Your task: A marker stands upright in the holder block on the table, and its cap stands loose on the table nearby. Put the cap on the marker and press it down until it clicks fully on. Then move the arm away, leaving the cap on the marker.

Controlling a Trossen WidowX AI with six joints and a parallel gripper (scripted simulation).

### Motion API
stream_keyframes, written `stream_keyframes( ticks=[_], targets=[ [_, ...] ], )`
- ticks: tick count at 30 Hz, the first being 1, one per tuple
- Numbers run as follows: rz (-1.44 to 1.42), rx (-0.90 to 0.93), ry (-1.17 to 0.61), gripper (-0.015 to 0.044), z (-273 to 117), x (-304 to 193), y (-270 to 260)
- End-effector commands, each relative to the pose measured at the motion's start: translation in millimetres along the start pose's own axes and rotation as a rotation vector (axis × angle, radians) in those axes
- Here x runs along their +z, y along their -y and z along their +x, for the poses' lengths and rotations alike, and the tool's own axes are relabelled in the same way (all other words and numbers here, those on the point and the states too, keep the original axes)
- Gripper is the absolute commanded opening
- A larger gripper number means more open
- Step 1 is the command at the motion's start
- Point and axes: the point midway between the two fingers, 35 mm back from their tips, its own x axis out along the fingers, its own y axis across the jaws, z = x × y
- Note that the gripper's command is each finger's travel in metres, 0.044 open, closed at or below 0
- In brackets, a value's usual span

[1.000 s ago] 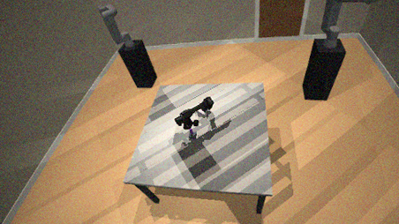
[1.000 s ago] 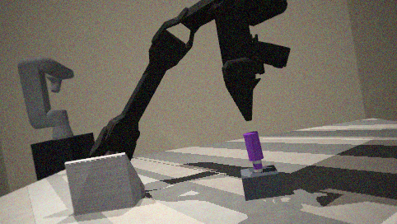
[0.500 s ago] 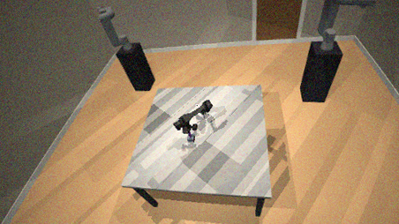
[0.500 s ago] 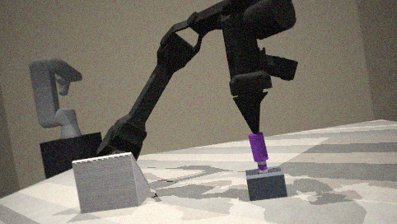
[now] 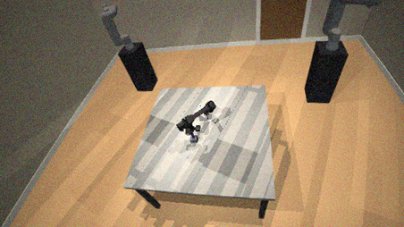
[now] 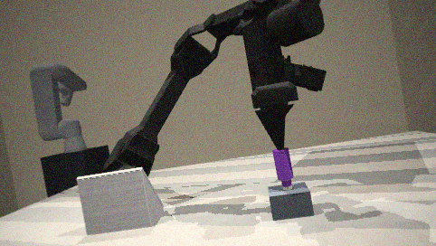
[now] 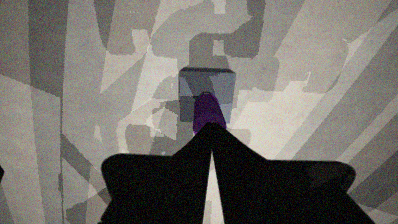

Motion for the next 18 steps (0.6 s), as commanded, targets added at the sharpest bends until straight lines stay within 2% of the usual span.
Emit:
stream_keyframes(
  ticks=[1,5,10,18],
  targets=[
    [0.037,-0.024,0.030,0.0000,-25,1,1],
    [0.104,-0.073,0.117,0.0000,-86,-3,-1],
    [0.107,-0.075,0.121,0.0000,-89,-3,-2],
    [0.107,-0.075,0.121,0.0210,-89,-3,-2]
  ],
)
